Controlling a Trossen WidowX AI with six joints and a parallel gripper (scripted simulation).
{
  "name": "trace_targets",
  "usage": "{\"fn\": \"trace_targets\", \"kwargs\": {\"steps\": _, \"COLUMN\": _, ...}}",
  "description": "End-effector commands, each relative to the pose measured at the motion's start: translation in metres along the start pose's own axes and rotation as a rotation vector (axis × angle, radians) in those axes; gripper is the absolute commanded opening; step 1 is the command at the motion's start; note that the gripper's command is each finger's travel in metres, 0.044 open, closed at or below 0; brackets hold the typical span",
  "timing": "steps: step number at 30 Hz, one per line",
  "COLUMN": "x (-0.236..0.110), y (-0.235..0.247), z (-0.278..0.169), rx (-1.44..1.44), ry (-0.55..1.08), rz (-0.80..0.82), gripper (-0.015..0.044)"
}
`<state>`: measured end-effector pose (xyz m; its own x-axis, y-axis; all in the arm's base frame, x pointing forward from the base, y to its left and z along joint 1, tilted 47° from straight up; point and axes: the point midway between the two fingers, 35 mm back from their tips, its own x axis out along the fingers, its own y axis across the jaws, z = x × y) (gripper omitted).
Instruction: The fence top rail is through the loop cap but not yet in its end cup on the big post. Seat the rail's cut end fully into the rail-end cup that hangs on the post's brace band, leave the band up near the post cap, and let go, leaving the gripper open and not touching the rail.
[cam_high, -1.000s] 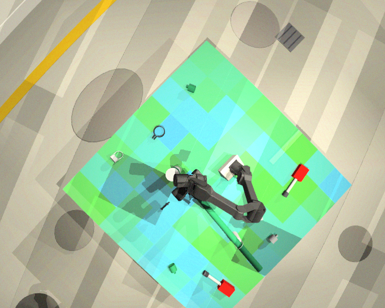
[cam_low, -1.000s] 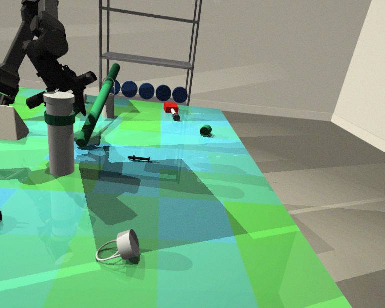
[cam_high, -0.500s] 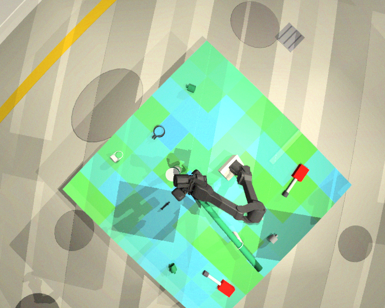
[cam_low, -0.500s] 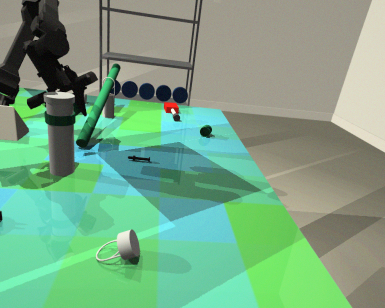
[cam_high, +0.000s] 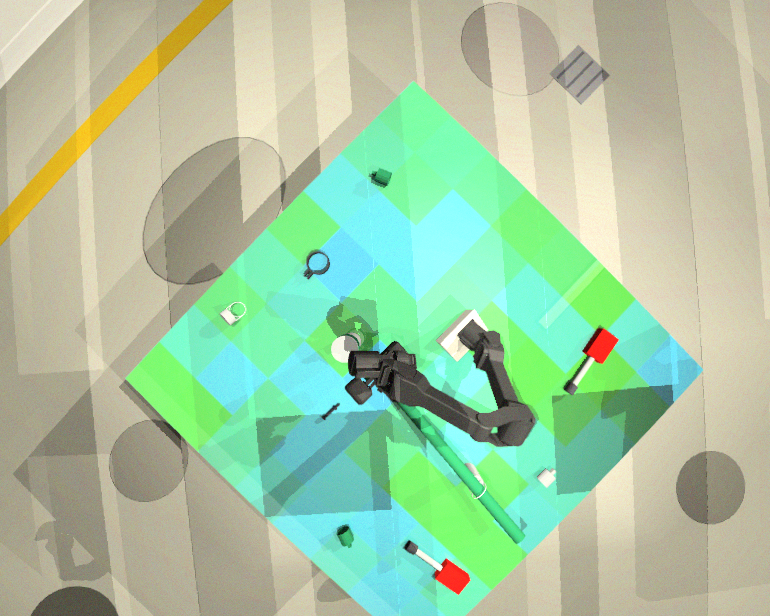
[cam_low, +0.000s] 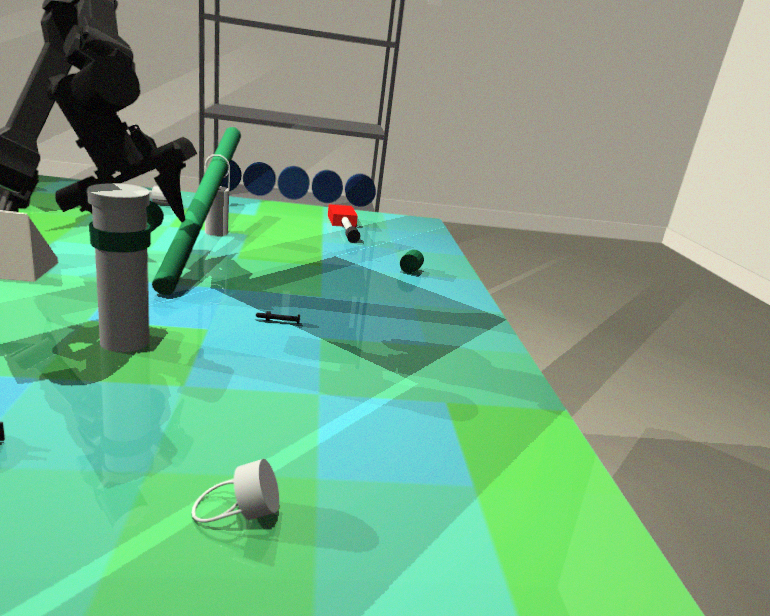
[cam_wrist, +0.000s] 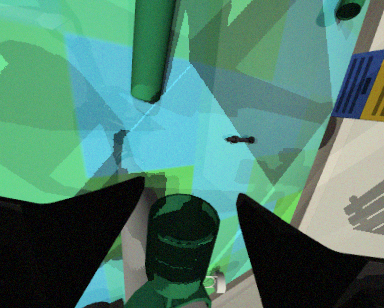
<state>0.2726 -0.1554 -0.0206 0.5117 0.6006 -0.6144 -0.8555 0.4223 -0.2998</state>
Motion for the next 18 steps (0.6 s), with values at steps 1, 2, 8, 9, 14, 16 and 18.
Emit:
{"fn": "trace_targets", "kwargs": {"steps": 1, "x": -0.013, "y": -0.009, "z": 0.014, "rx": -0.019, "ry": 0.000, "rz": -0.006, "gripper": 0.0440}}
{"fn": "trace_targets", "kwargs": {"steps": 2, "x": -0.017, "y": -0.011, "z": 0.018, "rx": -0.020, "ry": 0.000, "rz": -0.005, "gripper": 0.0440}}
{"fn": "trace_targets", "kwargs": {"steps": 8, "x": -0.028, "y": -0.016, "z": 0.032, "rx": -0.025, "ry": -0.003, "rz": -0.005, "gripper": 0.0440}}
{"fn": "trace_targets", "kwargs": {"steps": 9, "x": -0.028, "y": -0.016, "z": 0.032, "rx": -0.025, "ry": -0.003, "rz": -0.005, "gripper": 0.0440}}
{"fn": "trace_targets", "kwargs": {"steps": 14, "x": -0.041, "y": -0.024, "z": 0.046, "rx": 0.226, "ry": -0.015, "rz": -0.002, "gripper": 0.0440}}
{"fn": "trace_targets", "kwargs": {"steps": 16, "x": -0.054, "y": -0.029, "z": 0.061, "rx": 0.433, "ry": -0.027, "rz": 0.004, "gripper": 0.0440}}
{"fn": "trace_targets", "kwargs": {"steps": 18, "x": -0.067, "y": -0.034, "z": 0.078, "rx": 0.640, "ry": -0.039, "rz": 0.013, "gripper": 0.0440}}
